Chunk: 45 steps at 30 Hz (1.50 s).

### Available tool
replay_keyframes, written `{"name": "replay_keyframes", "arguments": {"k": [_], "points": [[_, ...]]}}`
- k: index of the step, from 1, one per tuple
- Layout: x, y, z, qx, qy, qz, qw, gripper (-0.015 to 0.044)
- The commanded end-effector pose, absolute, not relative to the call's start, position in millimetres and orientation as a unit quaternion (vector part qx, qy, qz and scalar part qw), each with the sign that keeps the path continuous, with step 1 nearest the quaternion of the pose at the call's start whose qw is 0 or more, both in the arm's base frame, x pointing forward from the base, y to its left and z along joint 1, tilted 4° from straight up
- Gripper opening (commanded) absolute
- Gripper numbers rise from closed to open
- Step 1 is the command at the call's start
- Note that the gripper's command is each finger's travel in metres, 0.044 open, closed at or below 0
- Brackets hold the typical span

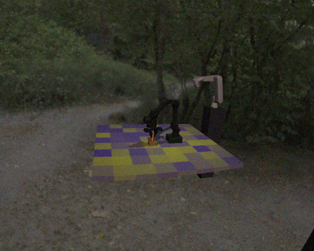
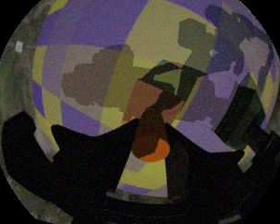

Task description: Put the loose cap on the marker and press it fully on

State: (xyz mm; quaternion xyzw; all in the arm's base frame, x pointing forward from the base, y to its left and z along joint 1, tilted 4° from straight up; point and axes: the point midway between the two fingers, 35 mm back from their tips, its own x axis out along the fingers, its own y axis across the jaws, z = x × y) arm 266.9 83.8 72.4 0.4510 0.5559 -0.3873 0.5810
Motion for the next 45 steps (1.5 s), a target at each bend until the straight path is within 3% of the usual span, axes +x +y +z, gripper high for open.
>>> {"name": "replay_keyframes", "arguments": {"k": [1,11,19,23,33,39,45], "points": [[267,84,73,0.451,0.555,-0.387,0.582,0.0184],[267,84,73,0.451,0.555,-0.387,0.582,0.0440],[262,80,145,0.451,0.556,-0.387,0.581,0.0440],[261,80,147,0.451,0.556,-0.387,0.581,0.0440],[262,80,145,0.188,0.664,-0.140,0.710,0.0177],[262,80,143,0.007,0.679,0.028,0.734,0.0020],[262,80,143,0.001,0.678,0.033,0.734,0.0000]]}}
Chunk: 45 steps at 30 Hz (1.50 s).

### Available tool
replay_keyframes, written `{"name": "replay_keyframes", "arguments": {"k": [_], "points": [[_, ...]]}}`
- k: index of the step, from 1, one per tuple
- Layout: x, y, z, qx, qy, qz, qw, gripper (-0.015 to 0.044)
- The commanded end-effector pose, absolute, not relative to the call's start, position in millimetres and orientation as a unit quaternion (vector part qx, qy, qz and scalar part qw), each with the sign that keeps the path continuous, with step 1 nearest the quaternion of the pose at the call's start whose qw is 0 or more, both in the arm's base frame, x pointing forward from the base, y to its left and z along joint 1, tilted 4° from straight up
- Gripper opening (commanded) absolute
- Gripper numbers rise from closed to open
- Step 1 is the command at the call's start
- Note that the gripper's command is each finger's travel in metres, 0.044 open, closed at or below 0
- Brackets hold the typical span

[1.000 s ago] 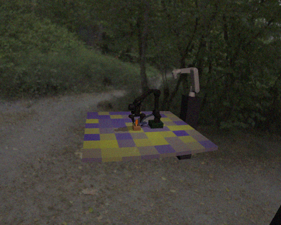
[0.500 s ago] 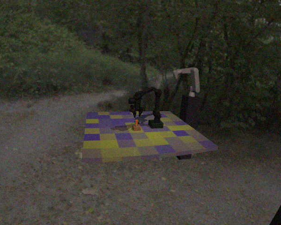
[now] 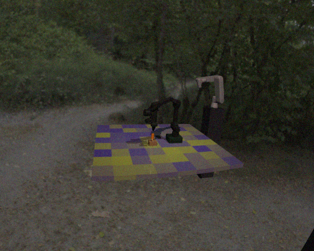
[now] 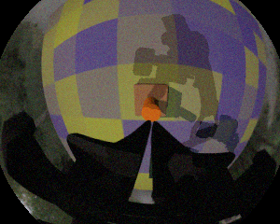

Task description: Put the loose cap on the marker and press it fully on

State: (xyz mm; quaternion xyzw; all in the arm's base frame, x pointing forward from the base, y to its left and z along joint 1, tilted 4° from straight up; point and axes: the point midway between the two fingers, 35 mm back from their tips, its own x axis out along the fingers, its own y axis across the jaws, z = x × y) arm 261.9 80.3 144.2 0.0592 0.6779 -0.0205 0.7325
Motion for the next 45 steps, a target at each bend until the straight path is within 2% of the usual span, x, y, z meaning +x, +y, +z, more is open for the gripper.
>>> {"name": "replay_keyframes", "arguments": {"k": [1,45], "points": [[262,80,143,0.001,0.678,0.033,0.734,0.0000],[268,83,108,0.003,0.674,0.034,0.738,0.0000]]}}
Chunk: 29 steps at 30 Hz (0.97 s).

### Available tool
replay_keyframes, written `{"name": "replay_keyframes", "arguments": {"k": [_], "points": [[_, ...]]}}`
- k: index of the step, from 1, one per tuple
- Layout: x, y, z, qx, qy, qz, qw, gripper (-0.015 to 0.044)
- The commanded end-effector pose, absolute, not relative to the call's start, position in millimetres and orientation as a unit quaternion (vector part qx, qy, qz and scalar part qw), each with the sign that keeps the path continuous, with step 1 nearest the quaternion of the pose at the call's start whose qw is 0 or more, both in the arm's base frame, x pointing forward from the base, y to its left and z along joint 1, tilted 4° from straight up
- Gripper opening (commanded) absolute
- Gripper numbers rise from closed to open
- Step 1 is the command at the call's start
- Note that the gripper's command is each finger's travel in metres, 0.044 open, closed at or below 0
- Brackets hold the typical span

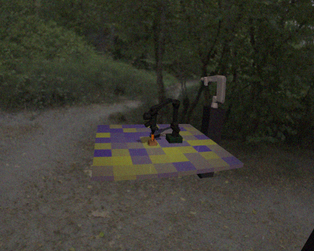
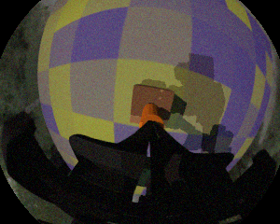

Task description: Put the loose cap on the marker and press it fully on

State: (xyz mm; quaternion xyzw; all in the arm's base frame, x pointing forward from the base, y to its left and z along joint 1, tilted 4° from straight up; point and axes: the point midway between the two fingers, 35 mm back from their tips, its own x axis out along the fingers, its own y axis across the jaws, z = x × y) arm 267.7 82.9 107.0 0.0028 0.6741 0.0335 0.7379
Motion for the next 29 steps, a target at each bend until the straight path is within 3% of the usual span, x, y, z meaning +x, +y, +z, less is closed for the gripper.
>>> {"name": "replay_keyframes", "arguments": {"k": [1,10,15,29], "points": [[268,83,108,0.003,0.674,0.034,0.738,0.0000],[263,79,189,0.003,0.674,0.034,0.738,0.0000],[261,78,197,0.003,0.674,0.033,0.738,0.0000],[261,78,197,0.003,0.674,0.033,0.738,0.0368]]}}
